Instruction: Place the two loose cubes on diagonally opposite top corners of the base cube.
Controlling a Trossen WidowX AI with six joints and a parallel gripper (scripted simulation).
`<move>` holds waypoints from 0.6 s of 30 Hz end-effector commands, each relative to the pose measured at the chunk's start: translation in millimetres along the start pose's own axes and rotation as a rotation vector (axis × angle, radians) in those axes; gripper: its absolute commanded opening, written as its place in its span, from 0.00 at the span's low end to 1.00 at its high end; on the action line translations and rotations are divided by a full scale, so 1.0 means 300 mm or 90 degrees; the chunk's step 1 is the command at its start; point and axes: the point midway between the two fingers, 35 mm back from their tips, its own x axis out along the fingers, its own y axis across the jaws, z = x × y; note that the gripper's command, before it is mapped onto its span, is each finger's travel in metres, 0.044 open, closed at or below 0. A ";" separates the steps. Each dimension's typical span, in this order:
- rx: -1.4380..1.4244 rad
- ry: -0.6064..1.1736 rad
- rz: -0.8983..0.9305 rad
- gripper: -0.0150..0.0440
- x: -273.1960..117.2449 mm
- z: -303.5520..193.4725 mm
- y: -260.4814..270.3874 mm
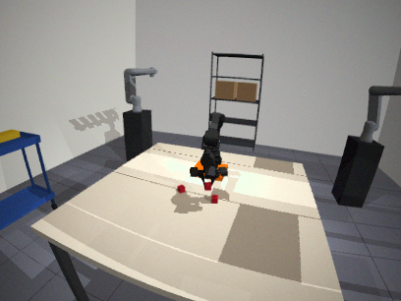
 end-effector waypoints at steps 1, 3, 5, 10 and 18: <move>-0.098 -0.005 0.001 0.43 0.005 0.000 0.023; -0.149 -0.005 0.001 0.43 0.010 -0.001 0.034; -0.200 -0.005 0.001 0.43 0.015 -0.002 0.045; -0.328 -0.005 0.001 0.43 0.027 -0.005 0.073; -0.417 -0.005 0.001 0.43 0.036 -0.008 0.092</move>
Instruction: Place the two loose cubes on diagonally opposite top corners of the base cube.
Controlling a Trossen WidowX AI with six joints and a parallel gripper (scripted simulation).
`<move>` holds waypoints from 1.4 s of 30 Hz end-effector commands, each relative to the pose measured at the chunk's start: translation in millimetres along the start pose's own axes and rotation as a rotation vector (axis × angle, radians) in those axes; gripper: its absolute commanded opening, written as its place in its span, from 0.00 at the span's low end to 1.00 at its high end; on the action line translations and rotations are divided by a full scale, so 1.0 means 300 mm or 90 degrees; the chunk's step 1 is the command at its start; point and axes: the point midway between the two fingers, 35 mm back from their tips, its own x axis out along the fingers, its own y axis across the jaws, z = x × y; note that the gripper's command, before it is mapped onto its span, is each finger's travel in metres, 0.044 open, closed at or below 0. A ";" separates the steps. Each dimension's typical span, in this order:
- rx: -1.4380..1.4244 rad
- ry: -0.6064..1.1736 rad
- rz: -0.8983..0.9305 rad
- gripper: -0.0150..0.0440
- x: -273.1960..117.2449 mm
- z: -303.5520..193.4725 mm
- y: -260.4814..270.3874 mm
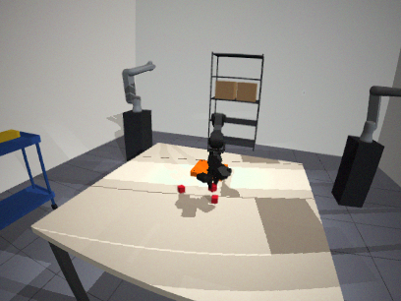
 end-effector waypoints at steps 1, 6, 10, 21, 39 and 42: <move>-0.016 -0.004 -0.002 0.43 -0.002 0.003 0.002; -0.016 -0.004 -0.002 0.43 -0.002 0.003 0.002; -0.017 -0.004 -0.002 0.43 0.003 0.003 0.002; -0.023 -0.004 -0.002 0.43 0.079 0.006 0.002; -0.018 -0.004 -0.002 0.43 0.094 0.006 0.002; -0.018 -0.004 -0.002 0.43 0.094 0.006 0.002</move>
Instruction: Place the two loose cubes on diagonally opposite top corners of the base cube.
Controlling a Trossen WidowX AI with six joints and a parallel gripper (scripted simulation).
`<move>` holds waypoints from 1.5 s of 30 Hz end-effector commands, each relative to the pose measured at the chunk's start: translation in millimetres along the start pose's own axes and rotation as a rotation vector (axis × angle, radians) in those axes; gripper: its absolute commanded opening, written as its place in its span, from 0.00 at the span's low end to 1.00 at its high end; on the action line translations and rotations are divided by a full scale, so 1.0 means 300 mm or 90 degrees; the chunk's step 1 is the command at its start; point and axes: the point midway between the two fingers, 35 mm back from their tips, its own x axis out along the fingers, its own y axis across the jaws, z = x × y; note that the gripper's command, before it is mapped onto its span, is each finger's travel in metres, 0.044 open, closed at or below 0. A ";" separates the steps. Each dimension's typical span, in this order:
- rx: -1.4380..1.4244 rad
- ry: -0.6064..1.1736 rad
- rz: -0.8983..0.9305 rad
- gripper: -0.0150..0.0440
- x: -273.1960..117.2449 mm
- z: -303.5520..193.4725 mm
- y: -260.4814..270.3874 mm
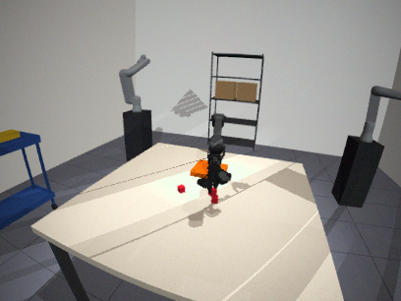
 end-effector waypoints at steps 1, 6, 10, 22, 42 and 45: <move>0.002 -0.002 0.000 0.43 0.001 0.002 0.000; 0.002 -0.002 0.000 0.48 0.001 0.002 0.000; 0.002 -0.002 0.000 0.60 0.001 0.002 0.000; 0.000 0.000 0.000 0.60 -0.046 0.000 0.000; 0.009 0.003 0.002 0.70 -0.102 -0.031 -0.022; 0.022 0.003 0.001 0.70 -0.121 -0.093 -0.070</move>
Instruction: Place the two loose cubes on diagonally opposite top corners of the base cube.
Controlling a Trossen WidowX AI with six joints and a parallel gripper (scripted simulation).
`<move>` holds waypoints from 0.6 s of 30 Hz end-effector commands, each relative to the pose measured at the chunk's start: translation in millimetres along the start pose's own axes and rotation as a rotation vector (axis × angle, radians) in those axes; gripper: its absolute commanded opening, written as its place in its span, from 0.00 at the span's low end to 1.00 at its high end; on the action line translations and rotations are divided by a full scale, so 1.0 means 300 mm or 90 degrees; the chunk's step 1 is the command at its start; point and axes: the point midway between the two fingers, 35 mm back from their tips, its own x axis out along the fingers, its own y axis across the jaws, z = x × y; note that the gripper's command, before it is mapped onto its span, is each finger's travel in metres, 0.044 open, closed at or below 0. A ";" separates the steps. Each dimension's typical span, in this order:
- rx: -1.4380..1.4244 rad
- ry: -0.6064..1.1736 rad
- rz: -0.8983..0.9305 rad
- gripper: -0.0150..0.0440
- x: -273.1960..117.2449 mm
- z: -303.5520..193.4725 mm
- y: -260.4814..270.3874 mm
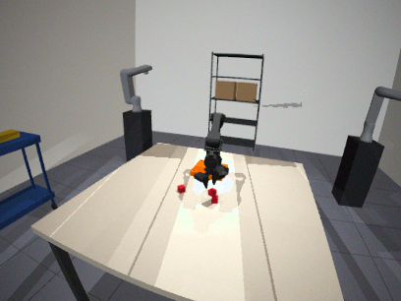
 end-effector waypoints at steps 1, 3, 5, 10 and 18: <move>0.018 -0.002 -0.004 0.70 -0.026 -0.070 -0.058; 0.027 -0.001 -0.005 0.70 -0.038 -0.114 -0.085; 0.035 -0.001 -0.005 0.70 -0.051 -0.160 -0.111; 0.057 0.000 -0.007 0.70 -0.083 -0.279 -0.162; 0.092 0.003 -0.008 0.70 -0.134 -0.481 -0.207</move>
